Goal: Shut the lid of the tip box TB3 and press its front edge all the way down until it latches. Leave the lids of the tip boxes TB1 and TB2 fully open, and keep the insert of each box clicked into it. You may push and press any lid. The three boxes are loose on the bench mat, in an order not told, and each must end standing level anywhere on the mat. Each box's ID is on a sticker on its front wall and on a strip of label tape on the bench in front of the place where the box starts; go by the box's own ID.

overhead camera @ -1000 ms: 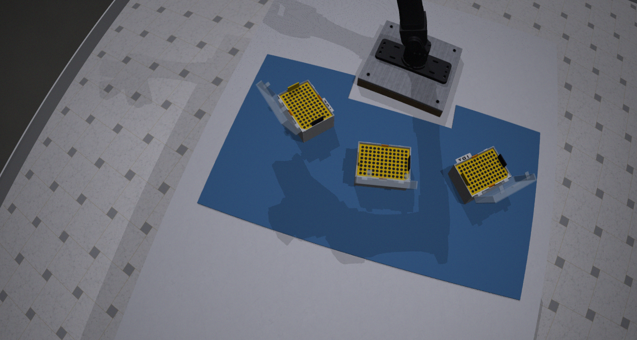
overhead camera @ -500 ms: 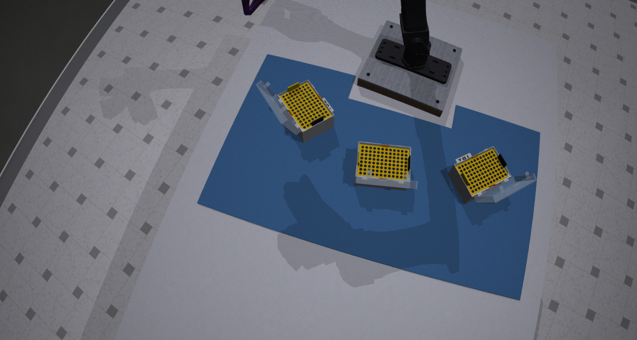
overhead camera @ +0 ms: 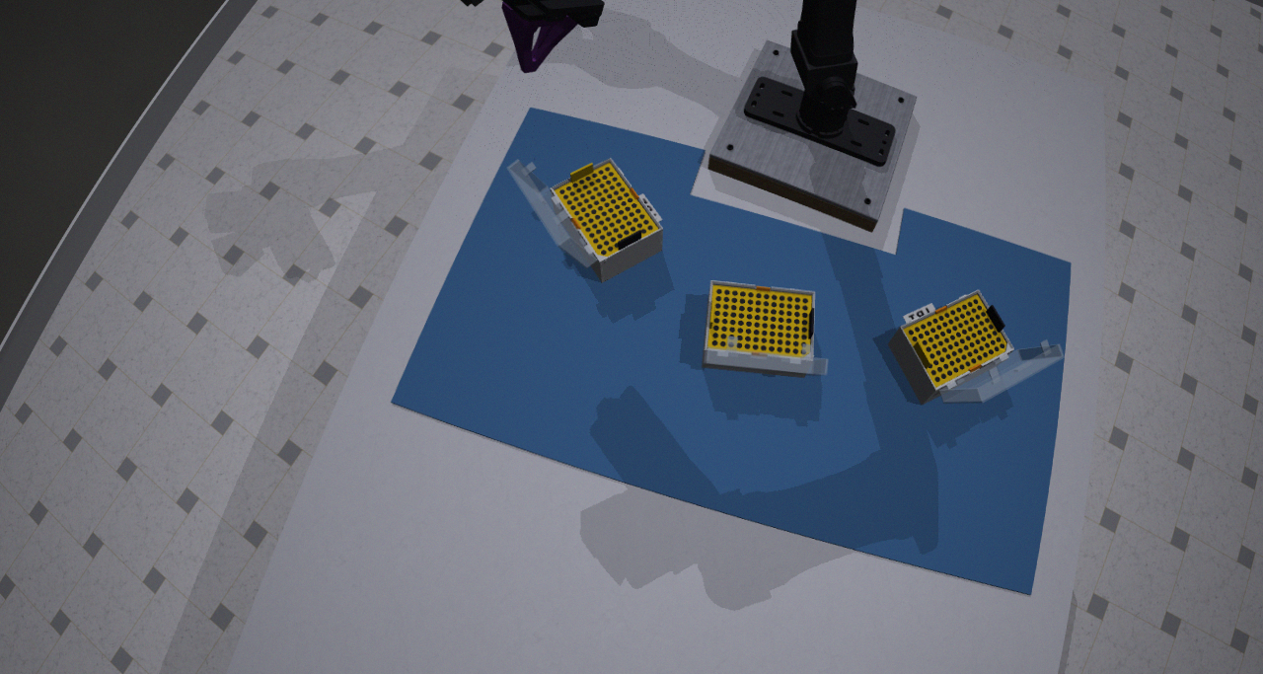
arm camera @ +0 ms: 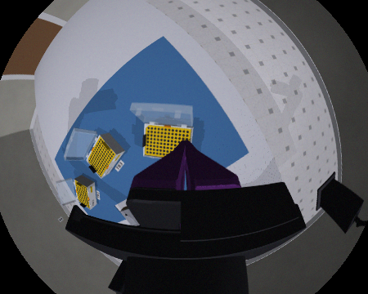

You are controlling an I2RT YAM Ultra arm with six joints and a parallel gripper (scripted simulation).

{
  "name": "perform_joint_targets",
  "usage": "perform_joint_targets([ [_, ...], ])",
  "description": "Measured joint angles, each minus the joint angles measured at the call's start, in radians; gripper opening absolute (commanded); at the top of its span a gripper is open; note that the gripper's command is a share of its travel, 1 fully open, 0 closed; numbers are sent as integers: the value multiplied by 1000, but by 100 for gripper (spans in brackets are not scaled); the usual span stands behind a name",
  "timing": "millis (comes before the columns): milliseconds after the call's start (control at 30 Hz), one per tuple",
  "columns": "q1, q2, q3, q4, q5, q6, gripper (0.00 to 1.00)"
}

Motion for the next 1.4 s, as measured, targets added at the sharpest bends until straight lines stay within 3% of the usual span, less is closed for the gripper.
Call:
perform_joint_targets([
  [167, 48, -42, -71, 9, 21, 33, 0],
  [667, 225, -130, -181, 5, 71, 80, 0],
  [1400, 530, -308, -429, 19, 155, 200, 0],
])
